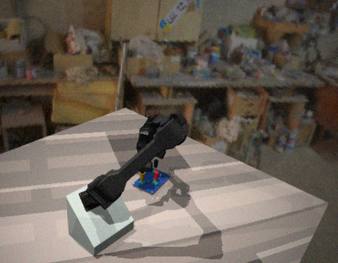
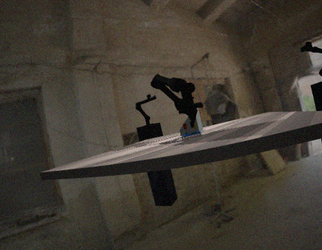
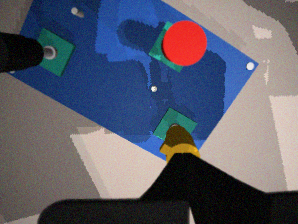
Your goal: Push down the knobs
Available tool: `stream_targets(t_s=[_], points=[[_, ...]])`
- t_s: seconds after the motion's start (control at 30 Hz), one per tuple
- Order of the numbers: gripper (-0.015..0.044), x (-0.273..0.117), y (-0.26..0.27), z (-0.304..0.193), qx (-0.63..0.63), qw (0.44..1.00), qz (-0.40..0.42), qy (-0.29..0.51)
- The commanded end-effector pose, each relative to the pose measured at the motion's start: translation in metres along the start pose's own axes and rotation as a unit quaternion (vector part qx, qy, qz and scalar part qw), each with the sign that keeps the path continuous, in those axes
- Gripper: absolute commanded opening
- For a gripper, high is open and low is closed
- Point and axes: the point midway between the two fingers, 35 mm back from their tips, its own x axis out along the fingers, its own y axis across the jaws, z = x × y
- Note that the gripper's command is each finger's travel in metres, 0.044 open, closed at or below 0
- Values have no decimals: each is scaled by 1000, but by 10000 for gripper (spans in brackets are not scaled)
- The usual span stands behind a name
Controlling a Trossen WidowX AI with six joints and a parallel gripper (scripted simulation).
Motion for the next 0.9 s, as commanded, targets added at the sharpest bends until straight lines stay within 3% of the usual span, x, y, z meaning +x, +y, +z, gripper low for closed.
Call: stream_targets(t_s=[0.0,0.87], points=[[0,2,-1,1,0,1000,-1,-1],[0,9,-1,1,0,1000,-1,-1]])
